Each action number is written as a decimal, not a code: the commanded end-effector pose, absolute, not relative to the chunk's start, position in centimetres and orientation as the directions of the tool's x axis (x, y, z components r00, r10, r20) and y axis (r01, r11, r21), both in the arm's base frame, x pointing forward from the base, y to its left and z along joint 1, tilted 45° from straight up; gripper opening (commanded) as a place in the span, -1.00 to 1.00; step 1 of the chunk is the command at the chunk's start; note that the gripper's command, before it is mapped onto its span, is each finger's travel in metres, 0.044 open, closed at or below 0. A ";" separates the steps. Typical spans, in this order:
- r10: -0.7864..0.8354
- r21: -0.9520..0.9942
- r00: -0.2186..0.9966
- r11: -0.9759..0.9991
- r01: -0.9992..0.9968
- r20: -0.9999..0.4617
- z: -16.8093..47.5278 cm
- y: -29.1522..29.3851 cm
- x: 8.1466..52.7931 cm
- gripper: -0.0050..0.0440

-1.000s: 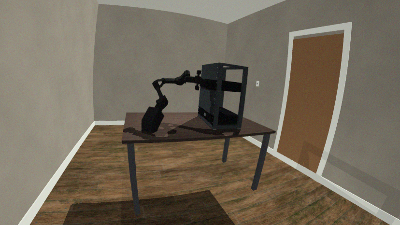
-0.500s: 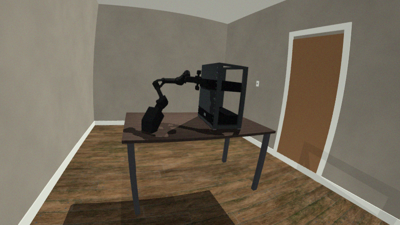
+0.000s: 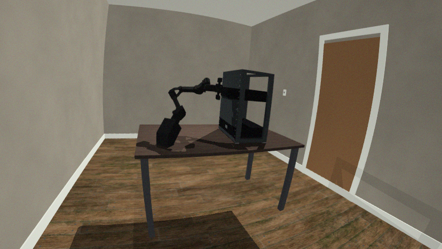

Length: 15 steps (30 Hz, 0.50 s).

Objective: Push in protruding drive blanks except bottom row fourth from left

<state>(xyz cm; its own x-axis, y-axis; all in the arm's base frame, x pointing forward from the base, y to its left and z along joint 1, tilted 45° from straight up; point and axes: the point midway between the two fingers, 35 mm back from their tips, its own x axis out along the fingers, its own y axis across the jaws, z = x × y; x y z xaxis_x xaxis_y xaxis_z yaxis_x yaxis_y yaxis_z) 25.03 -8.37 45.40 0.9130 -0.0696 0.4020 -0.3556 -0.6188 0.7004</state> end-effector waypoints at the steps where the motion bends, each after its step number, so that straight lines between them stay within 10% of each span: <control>1: -0.061 0.703 0.900 -0.602 -0.379 0.432 47.0 -8.0 24.7 -0.80; 15: -0.061 0.703 0.900 -0.602 -0.379 0.432 47.2 -8.0 24.8 -0.80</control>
<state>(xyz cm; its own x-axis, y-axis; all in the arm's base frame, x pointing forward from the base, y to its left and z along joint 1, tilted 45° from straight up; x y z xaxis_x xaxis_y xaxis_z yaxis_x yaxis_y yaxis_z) 25.26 -8.38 45.53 0.9154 -0.0715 0.3962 -0.3516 -0.6213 0.7002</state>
